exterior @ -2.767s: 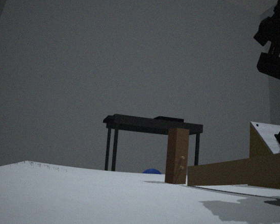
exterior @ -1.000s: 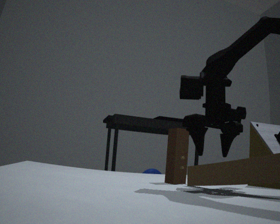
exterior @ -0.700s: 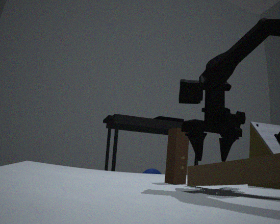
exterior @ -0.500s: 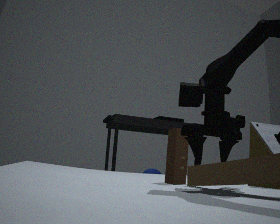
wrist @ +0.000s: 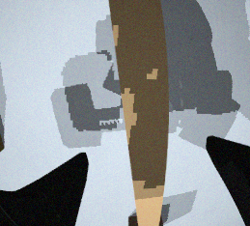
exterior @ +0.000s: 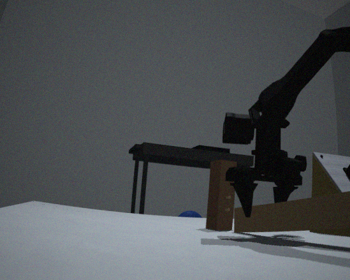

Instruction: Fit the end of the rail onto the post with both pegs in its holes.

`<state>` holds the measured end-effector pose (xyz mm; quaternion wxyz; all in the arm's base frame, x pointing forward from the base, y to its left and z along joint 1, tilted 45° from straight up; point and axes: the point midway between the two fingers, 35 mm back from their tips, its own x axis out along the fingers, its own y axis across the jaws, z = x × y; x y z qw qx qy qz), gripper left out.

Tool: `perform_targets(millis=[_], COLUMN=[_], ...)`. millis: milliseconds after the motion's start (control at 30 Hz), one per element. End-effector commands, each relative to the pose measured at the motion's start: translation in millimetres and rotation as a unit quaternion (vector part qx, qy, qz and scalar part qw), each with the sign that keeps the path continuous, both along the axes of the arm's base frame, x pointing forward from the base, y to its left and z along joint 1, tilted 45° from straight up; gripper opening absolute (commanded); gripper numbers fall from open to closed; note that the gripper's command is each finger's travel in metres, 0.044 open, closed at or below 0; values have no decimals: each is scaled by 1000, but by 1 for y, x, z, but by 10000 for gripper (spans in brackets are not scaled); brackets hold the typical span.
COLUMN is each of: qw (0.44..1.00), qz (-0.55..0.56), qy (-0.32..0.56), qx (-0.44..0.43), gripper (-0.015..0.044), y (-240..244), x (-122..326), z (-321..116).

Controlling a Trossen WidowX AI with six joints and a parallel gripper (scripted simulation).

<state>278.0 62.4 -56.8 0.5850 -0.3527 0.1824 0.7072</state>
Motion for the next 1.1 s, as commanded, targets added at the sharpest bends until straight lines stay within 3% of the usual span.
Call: perform_targets(millis=[0, 333, 833, 1067], qw=[1000, 1000, 1000, 1000], qz=[-1, 0, 0, 0], qy=[6, 6, 6, 6], qx=[3, 5, 5, 5], gripper=[440, 440, 46, 0], y=[6, 16, 16, 16], x=[-3, -6, -6, -6], z=[-6, -14, -14, -14])
